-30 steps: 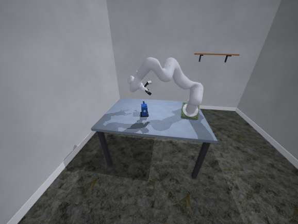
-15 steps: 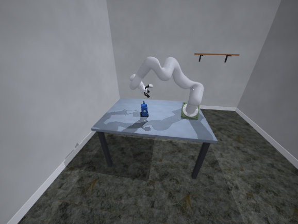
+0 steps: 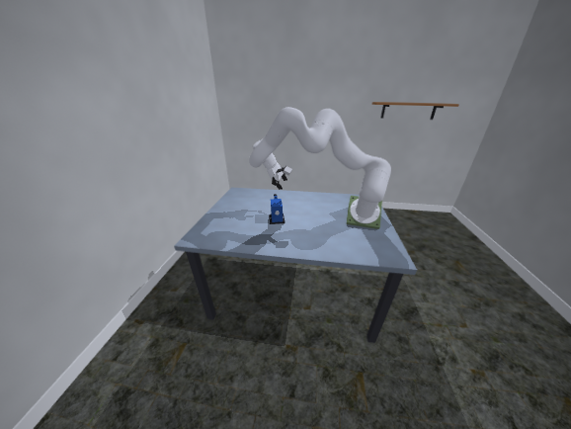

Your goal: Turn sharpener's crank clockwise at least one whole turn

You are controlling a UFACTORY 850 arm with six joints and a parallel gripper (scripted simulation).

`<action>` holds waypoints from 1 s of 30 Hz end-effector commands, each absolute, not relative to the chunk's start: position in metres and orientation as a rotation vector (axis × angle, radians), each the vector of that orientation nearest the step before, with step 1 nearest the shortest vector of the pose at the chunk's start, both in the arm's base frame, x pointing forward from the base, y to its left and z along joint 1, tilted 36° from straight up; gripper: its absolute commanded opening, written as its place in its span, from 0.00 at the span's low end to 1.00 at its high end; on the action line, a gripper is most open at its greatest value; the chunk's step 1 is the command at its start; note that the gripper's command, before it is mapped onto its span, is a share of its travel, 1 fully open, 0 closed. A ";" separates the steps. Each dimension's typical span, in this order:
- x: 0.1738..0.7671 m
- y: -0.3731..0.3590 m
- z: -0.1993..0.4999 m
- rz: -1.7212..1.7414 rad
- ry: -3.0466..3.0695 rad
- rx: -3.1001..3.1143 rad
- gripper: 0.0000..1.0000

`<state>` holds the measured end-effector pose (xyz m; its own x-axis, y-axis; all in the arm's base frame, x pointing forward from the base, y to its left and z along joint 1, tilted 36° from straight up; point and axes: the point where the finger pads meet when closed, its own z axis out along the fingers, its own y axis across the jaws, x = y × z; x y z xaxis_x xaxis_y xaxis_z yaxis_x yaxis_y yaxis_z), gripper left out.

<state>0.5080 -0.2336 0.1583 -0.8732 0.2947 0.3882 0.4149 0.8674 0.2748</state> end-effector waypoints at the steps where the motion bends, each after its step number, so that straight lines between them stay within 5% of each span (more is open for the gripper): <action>1: 0.517 -0.234 0.152 -0.557 -2.668 -0.759 1.00; 30: 0.560 -0.260 0.130 -0.796 -2.162 -1.756 1.00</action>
<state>0.5521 -0.2524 0.1324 -0.3656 0.7928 0.4876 0.9268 0.2617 0.2694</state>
